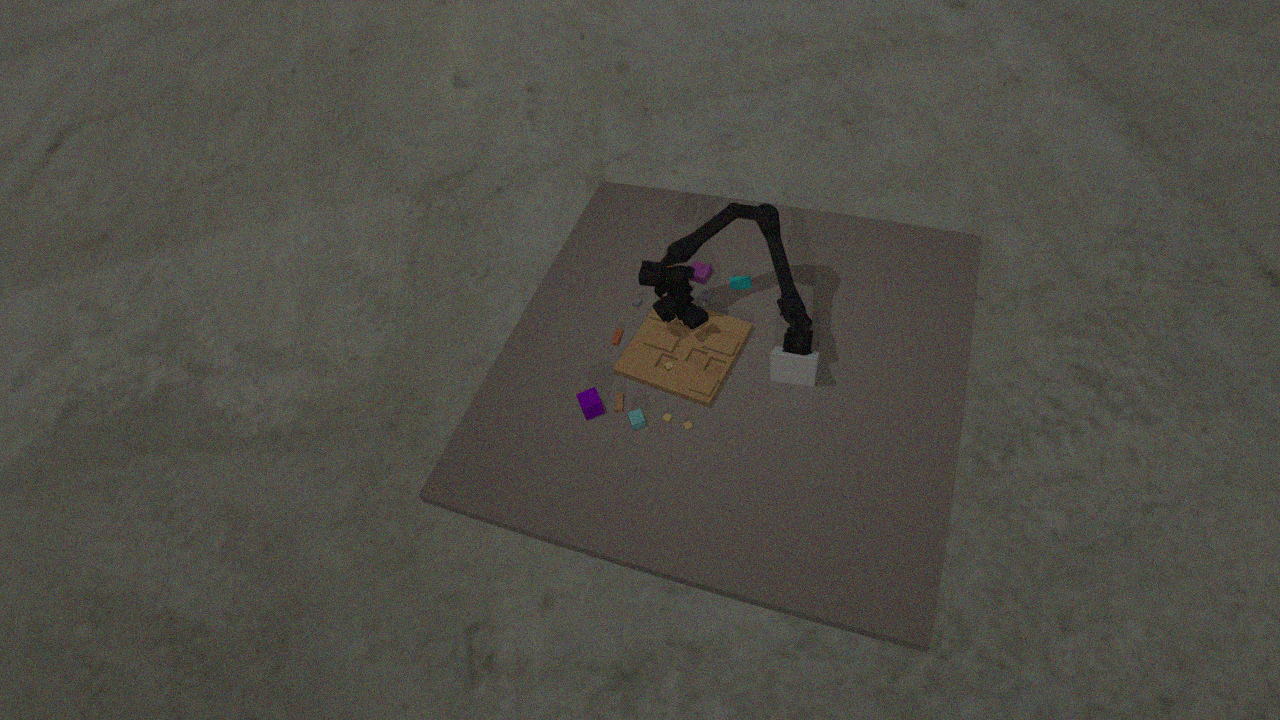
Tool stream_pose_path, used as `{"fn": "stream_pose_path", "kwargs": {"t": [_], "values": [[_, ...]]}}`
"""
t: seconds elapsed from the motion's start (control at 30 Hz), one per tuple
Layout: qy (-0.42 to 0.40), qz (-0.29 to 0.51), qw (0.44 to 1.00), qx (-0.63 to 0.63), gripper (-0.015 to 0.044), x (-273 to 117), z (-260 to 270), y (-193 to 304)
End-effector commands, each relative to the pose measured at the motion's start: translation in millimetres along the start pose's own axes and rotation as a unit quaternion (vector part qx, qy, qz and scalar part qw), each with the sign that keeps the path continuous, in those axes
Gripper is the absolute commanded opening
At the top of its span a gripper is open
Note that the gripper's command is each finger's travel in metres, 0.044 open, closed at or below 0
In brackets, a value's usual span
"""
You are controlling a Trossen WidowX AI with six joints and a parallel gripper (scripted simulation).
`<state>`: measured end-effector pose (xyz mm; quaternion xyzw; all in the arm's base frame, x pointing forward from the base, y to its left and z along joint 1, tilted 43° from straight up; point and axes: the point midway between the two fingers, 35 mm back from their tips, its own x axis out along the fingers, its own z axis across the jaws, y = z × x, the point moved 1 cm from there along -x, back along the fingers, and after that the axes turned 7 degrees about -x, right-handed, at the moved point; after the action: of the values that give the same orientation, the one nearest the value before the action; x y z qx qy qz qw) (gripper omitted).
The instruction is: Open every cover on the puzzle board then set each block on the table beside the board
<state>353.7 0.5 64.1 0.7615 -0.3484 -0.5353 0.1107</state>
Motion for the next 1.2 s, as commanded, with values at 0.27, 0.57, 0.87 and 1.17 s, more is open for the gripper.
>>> {"fn": "stream_pose_path", "kwargs": {"t": [0.27, 0.57, 0.87, 1.17], "values": [[0.000, 0.000, 1.000, 0.000, 0.0080, -3.4, -0.2, -0.3], [-0.001, 0.000, 1.000, -0.001, 0.0080, -14.9, -0.2, -0.9], [-0.001, 0.001, 1.000, -0.002, 0.0080, -26.5, 0.1, -1.0], [-0.002, 0.002, 1.000, -0.002, 0.0080, -38.2, 0.7, -0.8]]}}
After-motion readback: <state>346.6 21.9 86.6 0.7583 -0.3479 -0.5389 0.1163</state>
